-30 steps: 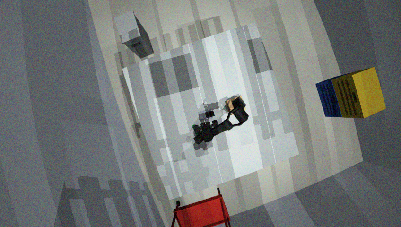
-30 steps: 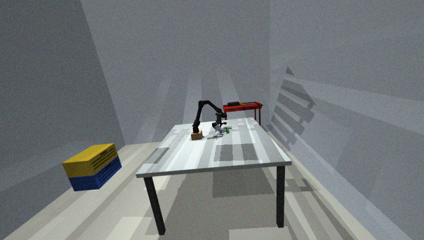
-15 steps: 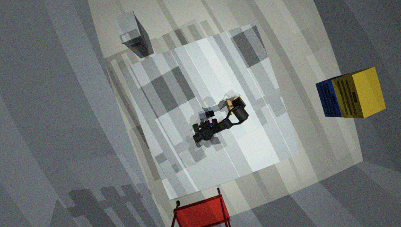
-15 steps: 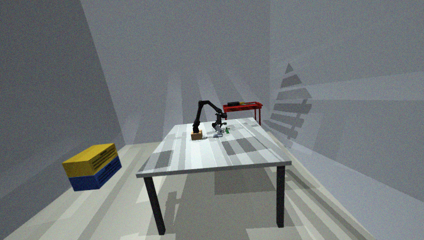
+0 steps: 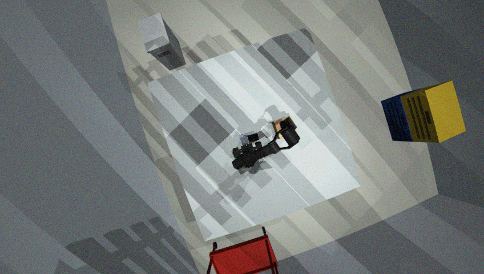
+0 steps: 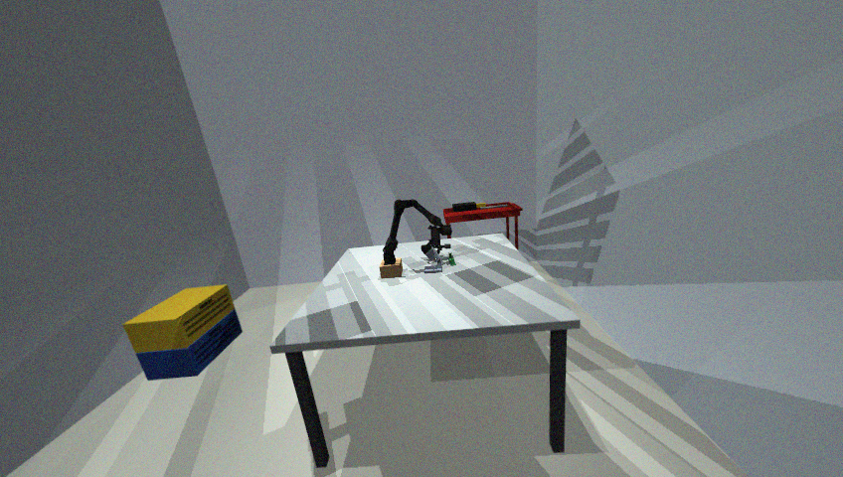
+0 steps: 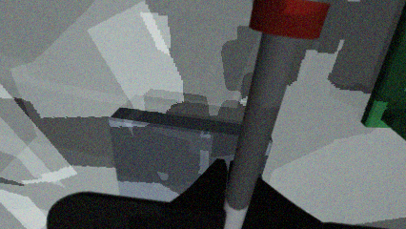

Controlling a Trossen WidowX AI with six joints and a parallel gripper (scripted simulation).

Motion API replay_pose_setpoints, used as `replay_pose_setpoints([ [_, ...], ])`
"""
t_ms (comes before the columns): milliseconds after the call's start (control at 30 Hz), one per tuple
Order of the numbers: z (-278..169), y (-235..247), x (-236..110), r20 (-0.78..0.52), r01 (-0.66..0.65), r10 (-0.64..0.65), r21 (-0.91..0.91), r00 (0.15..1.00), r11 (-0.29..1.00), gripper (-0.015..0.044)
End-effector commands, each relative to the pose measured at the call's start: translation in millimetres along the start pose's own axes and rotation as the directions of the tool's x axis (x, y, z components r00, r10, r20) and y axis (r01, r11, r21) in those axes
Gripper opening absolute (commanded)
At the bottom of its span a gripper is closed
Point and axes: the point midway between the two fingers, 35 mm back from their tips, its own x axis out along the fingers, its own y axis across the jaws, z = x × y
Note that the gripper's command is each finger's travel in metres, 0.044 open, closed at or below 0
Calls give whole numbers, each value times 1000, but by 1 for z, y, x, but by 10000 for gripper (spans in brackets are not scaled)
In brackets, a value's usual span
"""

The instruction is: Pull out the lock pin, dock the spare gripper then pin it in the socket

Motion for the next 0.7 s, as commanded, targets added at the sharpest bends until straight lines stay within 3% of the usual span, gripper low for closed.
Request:
replay_pose_setpoints([
  [0,0,0,0,0,0,0,0,1000,1000,26],
  [233,0,0,0,0,0,0,0,1000,1000,200],
  [667,8,2,-18,-3,-7,7,-5,1000,1000,200],
])
